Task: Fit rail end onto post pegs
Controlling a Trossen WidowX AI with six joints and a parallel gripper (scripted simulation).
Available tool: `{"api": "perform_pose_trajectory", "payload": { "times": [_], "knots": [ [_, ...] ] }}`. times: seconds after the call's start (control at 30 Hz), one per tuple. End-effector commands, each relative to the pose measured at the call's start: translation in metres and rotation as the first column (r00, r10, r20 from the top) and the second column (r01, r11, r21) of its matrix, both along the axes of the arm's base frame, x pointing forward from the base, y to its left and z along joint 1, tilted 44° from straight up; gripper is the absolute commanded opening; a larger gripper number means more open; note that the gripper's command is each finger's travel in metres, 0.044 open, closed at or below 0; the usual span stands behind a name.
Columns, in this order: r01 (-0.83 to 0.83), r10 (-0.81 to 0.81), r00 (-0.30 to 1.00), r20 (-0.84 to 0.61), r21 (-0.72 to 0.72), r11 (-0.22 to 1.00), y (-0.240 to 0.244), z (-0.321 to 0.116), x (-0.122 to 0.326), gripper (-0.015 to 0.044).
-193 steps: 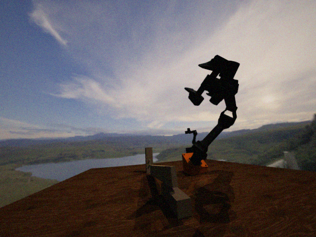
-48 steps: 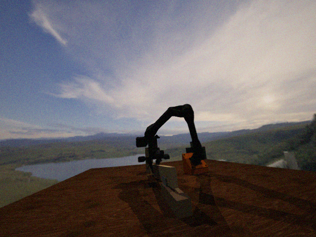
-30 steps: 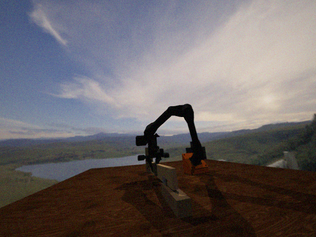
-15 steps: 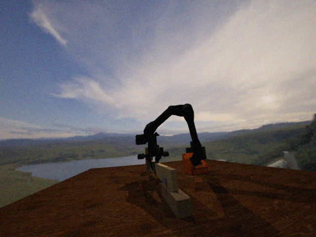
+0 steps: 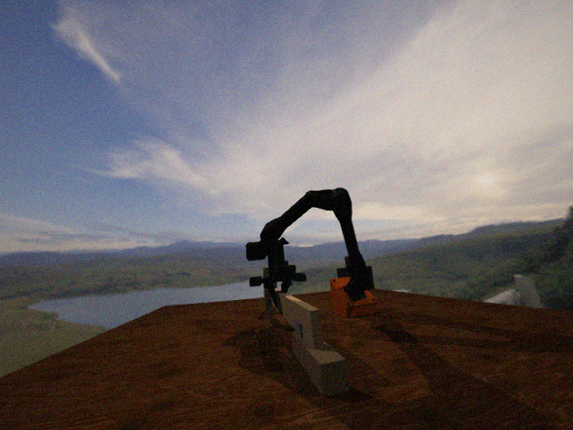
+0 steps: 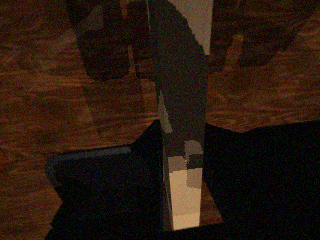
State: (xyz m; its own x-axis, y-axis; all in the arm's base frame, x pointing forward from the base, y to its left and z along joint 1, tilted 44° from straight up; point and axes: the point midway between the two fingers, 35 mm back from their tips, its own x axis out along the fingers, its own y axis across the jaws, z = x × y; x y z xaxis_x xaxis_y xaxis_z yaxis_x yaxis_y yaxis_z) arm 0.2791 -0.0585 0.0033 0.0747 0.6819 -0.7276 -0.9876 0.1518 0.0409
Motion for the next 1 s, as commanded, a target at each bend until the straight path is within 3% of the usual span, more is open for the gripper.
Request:
{"api": "perform_pose_trajectory", "payload": {
  "times": [0.0, 0.97],
  "knots": [
    [0.011, -0.011, 1.0, 0.013, -0.001, 1.0, -0.0055, 0.0043, 0.0017, 0.0],
    [0.011, -0.011, 1.0, 0.013, -0.001, 1.0, -0.0033, 0.0023, 0.0, 0.0]
  ]
}}
